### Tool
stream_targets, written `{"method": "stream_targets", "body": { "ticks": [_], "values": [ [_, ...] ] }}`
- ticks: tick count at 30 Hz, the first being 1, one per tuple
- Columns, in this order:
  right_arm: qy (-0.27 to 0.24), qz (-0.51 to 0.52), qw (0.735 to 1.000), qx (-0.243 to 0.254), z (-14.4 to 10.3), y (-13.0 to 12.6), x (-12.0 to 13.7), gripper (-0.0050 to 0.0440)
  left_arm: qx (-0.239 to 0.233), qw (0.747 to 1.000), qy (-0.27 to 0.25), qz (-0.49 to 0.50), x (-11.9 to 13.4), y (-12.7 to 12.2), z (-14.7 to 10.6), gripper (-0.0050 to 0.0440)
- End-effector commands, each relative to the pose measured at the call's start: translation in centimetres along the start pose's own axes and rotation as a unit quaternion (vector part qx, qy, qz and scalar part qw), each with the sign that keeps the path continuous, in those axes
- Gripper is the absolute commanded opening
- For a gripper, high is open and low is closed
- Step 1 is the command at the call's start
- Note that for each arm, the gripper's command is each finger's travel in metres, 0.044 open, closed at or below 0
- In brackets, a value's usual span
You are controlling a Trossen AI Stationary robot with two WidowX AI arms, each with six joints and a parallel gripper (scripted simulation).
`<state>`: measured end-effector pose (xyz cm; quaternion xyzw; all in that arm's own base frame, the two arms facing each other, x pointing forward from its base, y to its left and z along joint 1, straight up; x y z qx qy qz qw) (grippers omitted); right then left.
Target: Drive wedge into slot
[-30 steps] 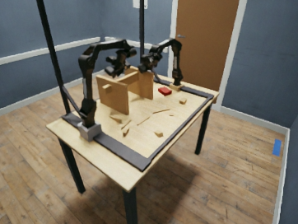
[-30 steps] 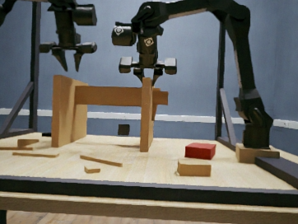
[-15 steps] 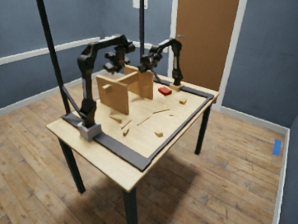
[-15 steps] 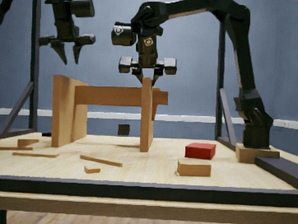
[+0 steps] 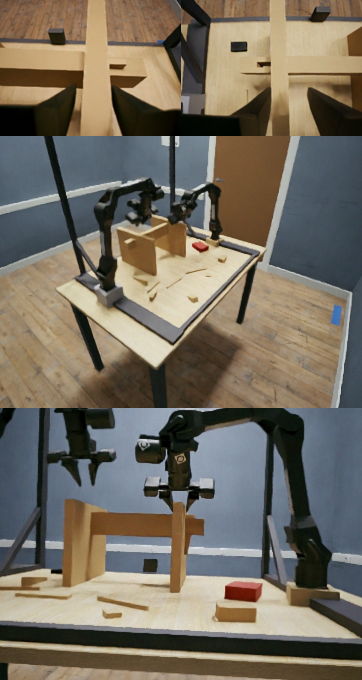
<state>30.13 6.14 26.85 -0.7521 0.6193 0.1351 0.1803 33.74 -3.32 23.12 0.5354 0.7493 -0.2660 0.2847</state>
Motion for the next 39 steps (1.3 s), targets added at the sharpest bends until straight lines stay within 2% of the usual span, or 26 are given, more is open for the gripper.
{"method": "stream_targets", "body": {
  "ticks": [1, 19, 22, 27, 30, 34, 35, 36, 38, 39],
  "values": [
    [-0.001, 0.002, 1.0, 0.001, -0.1, 0.0, -0.1, 0.0178, -0.01, 1.0, -0.004, 0.01, -0.6, 0.1, -0.5, 0.0177],
    [-0.001, 0.002, 1.0, 0.001, -0.1, 0.0, -0.1, 0.0178, -0.012, 1.0, -0.005, 0.012, -1.4, -0.1, -1.3, 0.0177],
    [-0.001, 0.002, 1.0, 0.001, -0.1, 0.0, -0.1, 0.0178, -0.013, 1.0, -0.005, 0.015, -2.9, -0.2, -2.8, 0.0177],
    [-0.001, 0.002, 1.0, 0.001, -0.1, 0.0, -0.1, 0.0178, -0.007, 1.0, -0.004, 0.01, -4.1, -0.3, -3.9, 0.0177],
    [-0.001, 0.002, 1.0, 0.001, -0.1, 0.0, -0.1, 0.0178, -0.005, 1.0, -0.003, 0.007, -3.6, -0.3, -3.4, 0.0177],
    [-0.001, 0.002, 1.0, 0.001, -0.1, 0.0, -0.1, 0.0178, -0.029, 0.999, -0.004, 0.031, -5.8, 0.0, -5.6, 0.0177],
    [-0.001, 0.002, 1.0, 0.001, -0.1, 0.0, -0.1, 0.0178, -0.032, 0.999, -0.012, 0.011, -6.1, -1.9, -6.2, 0.0177],
    [-0.001, 0.002, 1.0, 0.001, -0.1, 0.0, -0.1, 0.0178, -0.039, 0.999, -0.014, 0.016, -6.5, -1.9, -6.6, 0.0177],
    [-0.001, 0.002, 1.0, 0.001, -0.1, 0.0, -0.1, 0.0178, -0.028, 0.999, -0.011, 0.016, -5.9, -1.4, -5.9, 0.0177],
    [0.005, 0.004, 1.0, 0.011, -0.5, 0.4, -0.1, 0.01, -0.025, 1.0, -0.002, 0.009, -5.5, -1.5, -5.5, 0.0177]
  ]
}}
Point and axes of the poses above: on each arm, the point midway between the two fingers, 35 mm back from their tips, its own z axis out along the fingers, its own y axis across the jaws, x = y × z, the point moved 4 cm from there along -z, back along the fingers, and after that the axes turned 8 degrees about -z, right-handed, at the moved point
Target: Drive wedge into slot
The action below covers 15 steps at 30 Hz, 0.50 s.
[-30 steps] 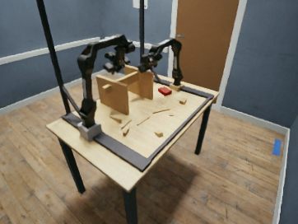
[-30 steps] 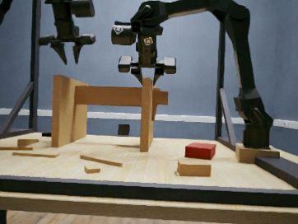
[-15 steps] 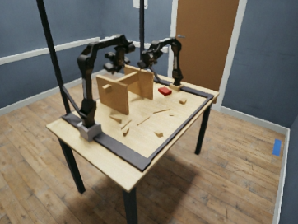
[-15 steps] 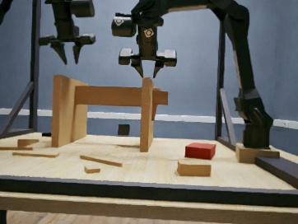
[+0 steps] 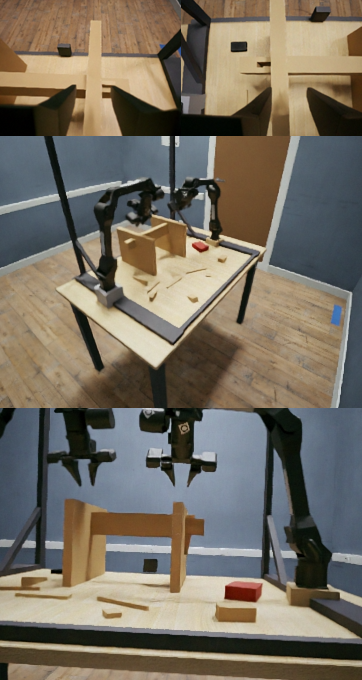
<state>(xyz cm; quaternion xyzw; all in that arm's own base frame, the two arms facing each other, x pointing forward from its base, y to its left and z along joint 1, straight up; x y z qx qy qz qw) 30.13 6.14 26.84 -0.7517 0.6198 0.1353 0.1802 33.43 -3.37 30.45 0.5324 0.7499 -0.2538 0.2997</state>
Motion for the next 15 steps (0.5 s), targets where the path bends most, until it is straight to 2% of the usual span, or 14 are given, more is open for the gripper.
{"method": "stream_targets", "body": {
  "ticks": [1, 9, 15],
  "values": [
    [0.007, 0.007, 1.0, 0.015, -0.5, 0.4, -0.1, 0.01, -0.008, 1.0, 0.005, 0.001, -0.2, -0.6, -0.2, 0.0177],
    [0.024, 0.035, 0.997, 0.059, -0.4, 0.1, 0.3, 0.01, -0.049, 0.999, 0.018, -0.006, 0.1, -0.6, -0.2, 0.0177],
    [0.044, 0.089, 0.985, 0.139, -0.5, -0.4, 1.2, 0.01, -0.117, 0.992, 0.03, -0.028, 0.6, -0.5, 0.0, 0.0177]
  ]
}}
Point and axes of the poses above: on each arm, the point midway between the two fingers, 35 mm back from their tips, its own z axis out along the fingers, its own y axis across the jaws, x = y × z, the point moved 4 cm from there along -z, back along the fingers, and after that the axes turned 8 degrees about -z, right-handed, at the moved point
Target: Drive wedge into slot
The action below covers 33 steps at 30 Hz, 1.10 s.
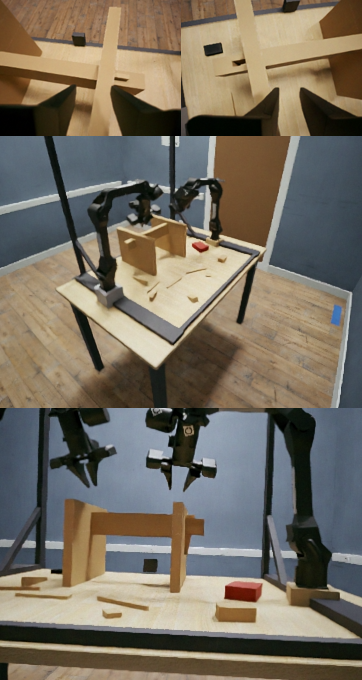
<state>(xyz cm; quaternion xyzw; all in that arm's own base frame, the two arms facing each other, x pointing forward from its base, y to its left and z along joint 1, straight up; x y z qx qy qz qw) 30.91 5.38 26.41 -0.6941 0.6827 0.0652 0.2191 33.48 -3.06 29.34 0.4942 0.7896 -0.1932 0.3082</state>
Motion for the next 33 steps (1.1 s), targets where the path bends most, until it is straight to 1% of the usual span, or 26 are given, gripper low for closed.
{"method": "stream_targets", "body": {
  "ticks": [1, 4, 8, 15, 21, 24, 25, 27, 32, 33],
  "values": [
    [0.013, 0.037, 0.997, 0.065, -0.6, -0.1, 0.3, 0.01, -0.061, 0.998, 0.001, -0.005, -0.2, -0.6, -0.7, 0.0177],
    [0.014, 0.055, 0.993, 0.1, -0.8, -0.5, 0.3, 0.01, -0.094, 0.995, -0.002, -0.012, -0.4, -0.3, -0.8, 0.0177],
    [0.016, 0.075, 0.989, 0.129, -0.9, -0.7, 0.5, 0.01, -0.12, 0.993, -0.005, -0.021, -0.3, -0.3, -0.9, 0.0177],
    [0.014, 0.084, 0.986, 0.143, -1.1, -0.8, 0.7, 0.01, -0.132, 0.991, -0.008, -0.024, -0.3, -0.3, -1.0, 0.0177],
    [0.013, 0.084, 0.987, 0.134, -0.8, -0.6, 0.7, 0.01, -0.124, 0.992, -0.01, -0.025, -0.1, -0.4, -0.9, 0.0177],
    [0.029, 0.117, 0.981, 0.151, -1.8, -0.9, 3.0, 0.01, -0.145, 0.989, -0.009, -0.037, 0.2, -0.4, -0.7, 0.0177],
    [0.033, 0.12, 0.978, 0.165, -2.7, -1.4, 3.7, 0.01, -0.156, 0.987, -0.011, -0.04, 0.1, -0.4, -0.8, 0.0177],
    [0.033, 0.12, 0.978, 0.165, -2.7, -1.4, 3.7, 0.01, -0.156, 0.987, -0.011, -0.04, 0.1, -0.4, -0.8, 0.0177],
    [0.05, 0.191, 0.961, 0.196, -4.9, -1.5, 8.5, 0.01, -0.224, 0.971, -0.035, -0.071, 0.4, -0.4, -1.0, 0.0177],
    [0.055, 0.206, 0.963, 0.162, -3.0, -0.8, 10.0, 0.01, -0.241, 0.966, -0.044, -0.079, 0.4, -0.4, -1.1, 0.0177]
  ]
}}
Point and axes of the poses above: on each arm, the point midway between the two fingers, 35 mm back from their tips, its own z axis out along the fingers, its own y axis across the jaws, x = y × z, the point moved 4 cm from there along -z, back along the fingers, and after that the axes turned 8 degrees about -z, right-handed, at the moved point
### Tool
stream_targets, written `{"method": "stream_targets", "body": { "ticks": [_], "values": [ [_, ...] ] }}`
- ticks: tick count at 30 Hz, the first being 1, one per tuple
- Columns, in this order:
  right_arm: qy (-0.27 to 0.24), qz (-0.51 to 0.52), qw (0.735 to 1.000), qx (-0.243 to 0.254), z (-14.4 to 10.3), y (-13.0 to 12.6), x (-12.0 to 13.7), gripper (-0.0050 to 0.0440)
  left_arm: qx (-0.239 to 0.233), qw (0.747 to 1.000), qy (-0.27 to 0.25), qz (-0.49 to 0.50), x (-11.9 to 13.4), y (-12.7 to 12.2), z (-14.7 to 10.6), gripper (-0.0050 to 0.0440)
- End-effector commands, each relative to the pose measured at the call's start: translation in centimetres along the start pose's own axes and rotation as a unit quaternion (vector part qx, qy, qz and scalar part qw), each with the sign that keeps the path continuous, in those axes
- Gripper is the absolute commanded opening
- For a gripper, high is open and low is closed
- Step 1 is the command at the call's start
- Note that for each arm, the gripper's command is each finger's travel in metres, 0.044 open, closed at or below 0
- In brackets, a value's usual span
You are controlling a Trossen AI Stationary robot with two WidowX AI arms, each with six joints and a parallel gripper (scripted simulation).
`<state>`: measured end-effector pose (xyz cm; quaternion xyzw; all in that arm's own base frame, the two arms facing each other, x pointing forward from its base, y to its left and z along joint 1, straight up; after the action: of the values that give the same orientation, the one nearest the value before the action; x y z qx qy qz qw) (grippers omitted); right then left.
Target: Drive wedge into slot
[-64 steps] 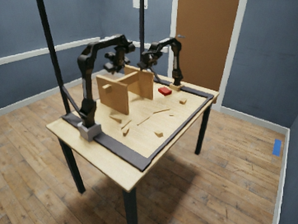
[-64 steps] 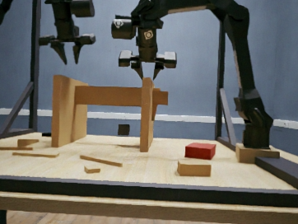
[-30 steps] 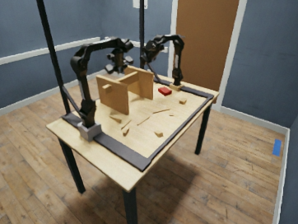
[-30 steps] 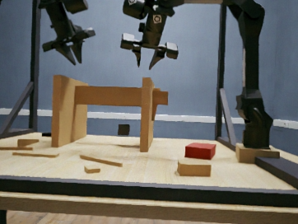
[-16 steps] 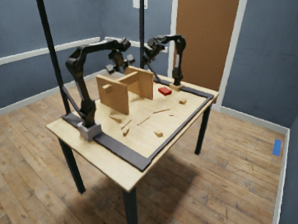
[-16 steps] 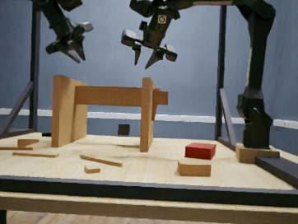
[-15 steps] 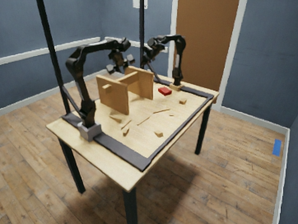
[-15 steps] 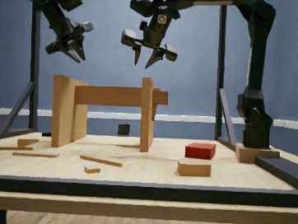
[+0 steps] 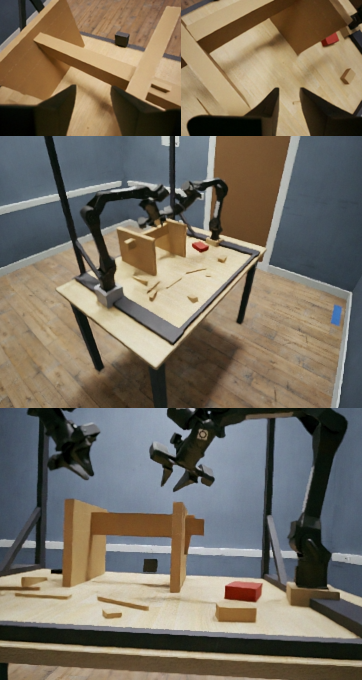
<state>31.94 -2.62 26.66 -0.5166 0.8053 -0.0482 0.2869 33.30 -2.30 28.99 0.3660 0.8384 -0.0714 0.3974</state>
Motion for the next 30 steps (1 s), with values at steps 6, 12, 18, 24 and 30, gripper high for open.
{"method": "stream_targets", "body": {
  "ticks": [6, 12, 18, 24, 30],
  "values": [
    [0.031, -0.034, 0.997, -0.069, 3.8, 0.3, 8.2, 0.01, -0.144, 0.983, -0.09, -0.071, -0.4, -0.2, -2.0, 0.0177],
    [0.03, -0.048, 0.992, -0.112, 5.5, 1.6, 12.3, 0.01, -0.195, 0.964, -0.142, -0.114, -0.3, -0.4, -2.9, 0.0177],
    [0.009, -0.061, 0.984, -0.168, 7.2, 4.4, 17.3, 0.01, -0.255, 0.919, -0.238, -0.182, 0.2, -0.9, -4.6, 0.0177],
    [-0.058, -0.11, 0.967, -0.221, 9.5, 8.1, 20.1, 0.01, -0.289, 0.859, -0.345, -0.246, 0.8, -1.7, -6.6, 0.0177],
    [-0.108, -0.163, 0.944, -0.264, 11.3, 11.1, 20.4, 0.01, -0.294, 0.838, -0.376, -0.263, 1.0, -2.0, -7.3, 0.0177]
  ]
}}
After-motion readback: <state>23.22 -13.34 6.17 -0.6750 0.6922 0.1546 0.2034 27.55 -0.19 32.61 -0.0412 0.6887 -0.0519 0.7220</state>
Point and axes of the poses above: on each arm, the point midway between the two fingers, 35 mm back from their tips, its own z axis out along the fingers, its own y axis across the jaws, x = y × z, the point moved 4 cm from there along -z, back along the fingers, and after that the axes turned 8 degrees about -z, right-handed, at the moved point
